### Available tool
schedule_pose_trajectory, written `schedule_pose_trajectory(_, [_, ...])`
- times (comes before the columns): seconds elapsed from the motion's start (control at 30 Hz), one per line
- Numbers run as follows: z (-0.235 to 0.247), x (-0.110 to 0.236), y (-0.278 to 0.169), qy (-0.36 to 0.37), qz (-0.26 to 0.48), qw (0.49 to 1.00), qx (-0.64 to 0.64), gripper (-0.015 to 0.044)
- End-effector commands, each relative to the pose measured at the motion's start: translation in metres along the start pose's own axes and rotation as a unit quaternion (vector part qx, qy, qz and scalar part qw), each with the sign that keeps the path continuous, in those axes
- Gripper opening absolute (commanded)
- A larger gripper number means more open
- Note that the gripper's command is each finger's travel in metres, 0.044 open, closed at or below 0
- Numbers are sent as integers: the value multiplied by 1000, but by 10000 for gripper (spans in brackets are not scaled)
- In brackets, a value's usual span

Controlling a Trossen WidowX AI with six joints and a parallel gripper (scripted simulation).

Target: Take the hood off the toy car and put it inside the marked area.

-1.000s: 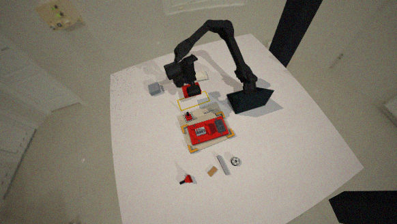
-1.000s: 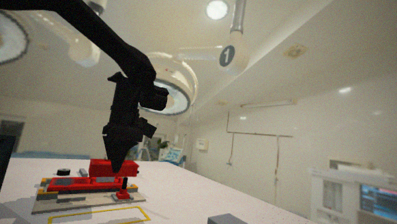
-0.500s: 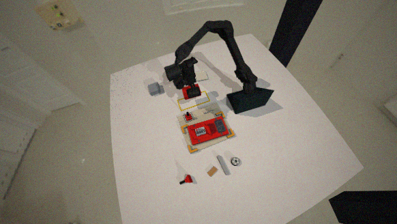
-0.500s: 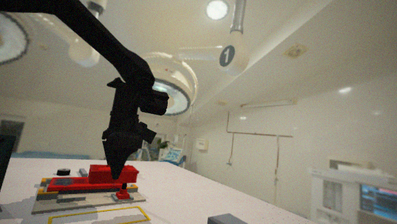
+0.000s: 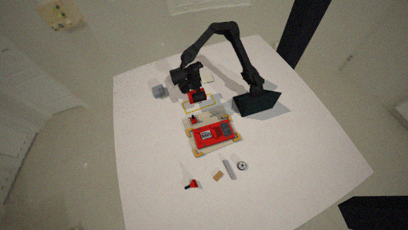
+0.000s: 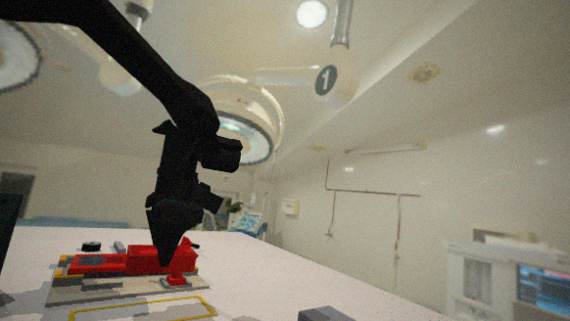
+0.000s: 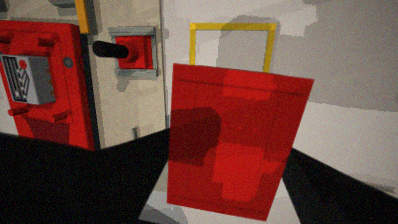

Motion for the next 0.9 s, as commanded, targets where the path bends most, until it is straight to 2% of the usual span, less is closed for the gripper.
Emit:
schedule_pose_trajectory(0.0, [0, -6, -1, -3, 3, 1000, 4, 0])
schedule_pose_trajectory(0.87, [-1, -30, -2, -4, 3, 1000, 4, 0])
Point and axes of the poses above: the point midway between the two fingers, 35 mm back from their tips, its own x axis back along the fingers, its own z axis across the jaws, y = z × x, the point moved 7 cm from there along x, back along the fingers, and after that the axes turned 1 degree about x, right-handed, at the moved point
